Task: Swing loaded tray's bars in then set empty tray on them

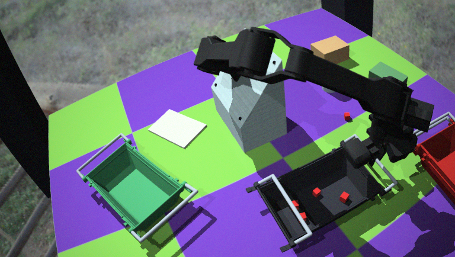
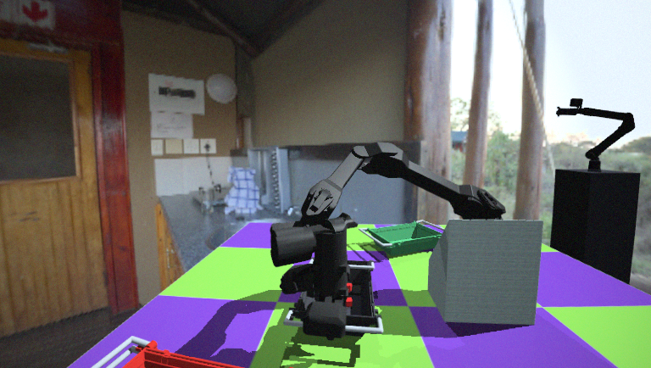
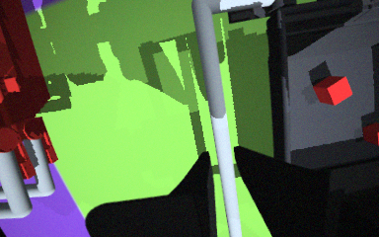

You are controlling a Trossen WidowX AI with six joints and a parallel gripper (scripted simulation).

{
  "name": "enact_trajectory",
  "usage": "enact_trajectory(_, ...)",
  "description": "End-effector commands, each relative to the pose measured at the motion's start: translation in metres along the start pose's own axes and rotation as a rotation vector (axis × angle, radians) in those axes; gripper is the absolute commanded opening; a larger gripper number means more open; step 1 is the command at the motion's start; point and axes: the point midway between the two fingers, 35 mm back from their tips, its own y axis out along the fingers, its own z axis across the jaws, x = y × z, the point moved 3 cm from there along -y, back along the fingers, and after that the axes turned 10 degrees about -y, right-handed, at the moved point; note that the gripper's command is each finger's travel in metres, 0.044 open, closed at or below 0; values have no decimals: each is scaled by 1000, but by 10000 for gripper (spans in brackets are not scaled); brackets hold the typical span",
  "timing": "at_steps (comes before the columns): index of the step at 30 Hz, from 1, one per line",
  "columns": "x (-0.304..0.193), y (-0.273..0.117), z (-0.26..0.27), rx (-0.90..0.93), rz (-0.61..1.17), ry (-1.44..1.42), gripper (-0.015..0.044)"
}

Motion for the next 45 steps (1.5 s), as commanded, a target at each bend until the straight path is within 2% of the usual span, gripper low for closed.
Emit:
enact_trajectory(1,-2,8,1,-7,1,-11,84)
enact_trajectory(20,-8,-27,-31,-7,1,-11,84)
enact_trajectory(37,-15,-7,-72,-10,2,-12,84)
enact_trajectory(45,-12,-49,-66,-8,2,-12,84)
